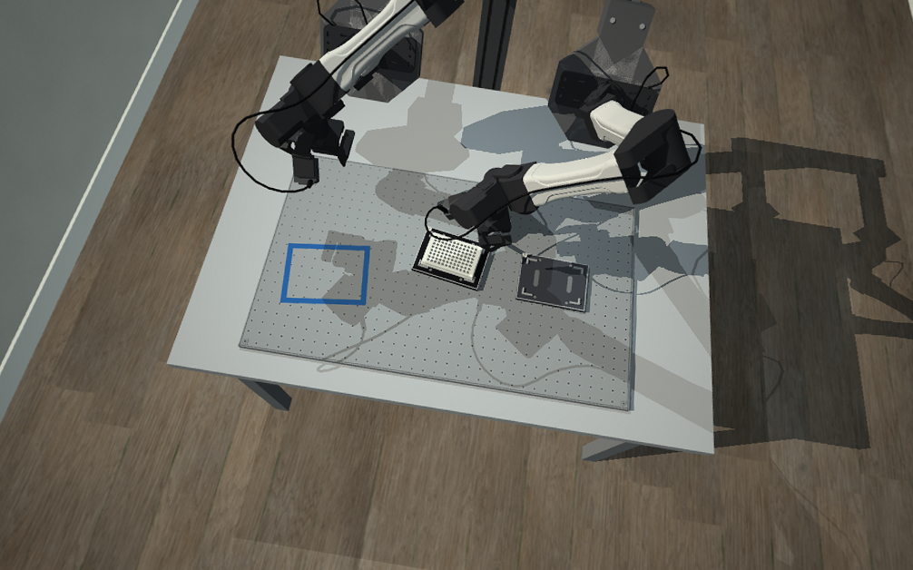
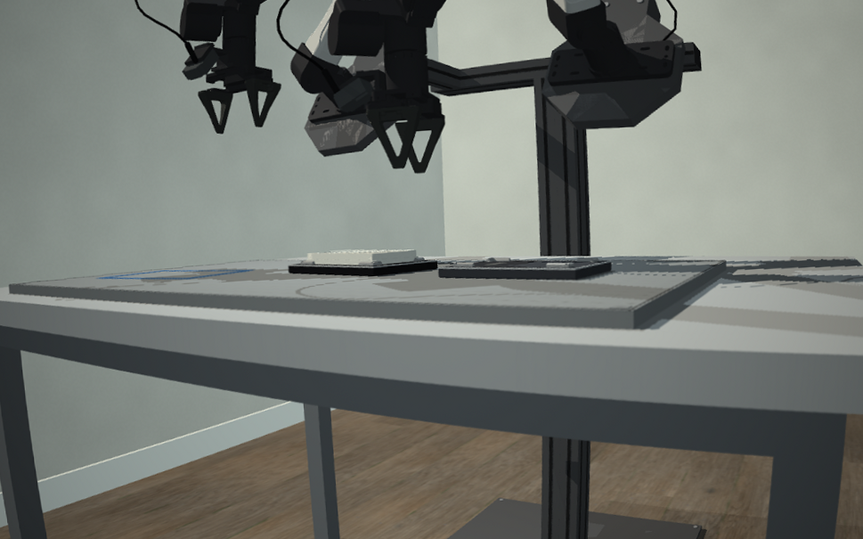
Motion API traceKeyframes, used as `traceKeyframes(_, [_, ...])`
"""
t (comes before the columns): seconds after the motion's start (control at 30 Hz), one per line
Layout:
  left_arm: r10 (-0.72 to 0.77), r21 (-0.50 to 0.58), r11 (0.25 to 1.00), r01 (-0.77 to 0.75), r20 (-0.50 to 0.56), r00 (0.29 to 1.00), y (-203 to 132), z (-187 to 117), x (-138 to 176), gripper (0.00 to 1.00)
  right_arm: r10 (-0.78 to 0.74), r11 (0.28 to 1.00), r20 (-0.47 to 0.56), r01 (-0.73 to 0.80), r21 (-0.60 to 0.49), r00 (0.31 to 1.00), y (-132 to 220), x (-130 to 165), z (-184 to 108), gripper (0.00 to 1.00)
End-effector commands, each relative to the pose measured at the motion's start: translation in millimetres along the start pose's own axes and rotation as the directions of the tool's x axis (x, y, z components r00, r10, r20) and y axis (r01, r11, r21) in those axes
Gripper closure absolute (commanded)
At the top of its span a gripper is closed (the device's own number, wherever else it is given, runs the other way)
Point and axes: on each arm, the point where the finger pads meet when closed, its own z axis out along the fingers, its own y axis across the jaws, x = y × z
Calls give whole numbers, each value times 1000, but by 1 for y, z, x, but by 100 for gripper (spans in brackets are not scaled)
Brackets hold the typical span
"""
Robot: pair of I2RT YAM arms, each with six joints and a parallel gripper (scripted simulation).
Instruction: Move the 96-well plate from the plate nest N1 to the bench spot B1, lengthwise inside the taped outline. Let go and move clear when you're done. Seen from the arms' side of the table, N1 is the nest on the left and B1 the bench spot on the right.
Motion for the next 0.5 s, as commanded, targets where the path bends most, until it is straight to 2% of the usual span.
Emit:
traceKeyframes(0.0, [-178, 8, 984, 178, 2, 984, 3, -8, 17, 0, -4, 1000, -2, 4, -6, 1000, 1, 0, -1, 0])
traceKeyframes(0.27, [-429, 9, 903, 429, -1, 903, 3, -23, 53, 0, -4, 1000, -2, 4, -6, 1000, 1, 0, -1, 0])
traceKeyframes(0.33, [-429, 9, 903, 429, -1, 903, 3, -23, 53, 0, -4, 1000, -2, 4, -6, 1000, 1, 0, -1, 0])
traceKeyframes(0.47, [-544, 10, 839, 544, -3, 839, 4, -30, 72, 0, -4, 1000, -2, 4, -6, 1000, 1, 0, -1, 0])
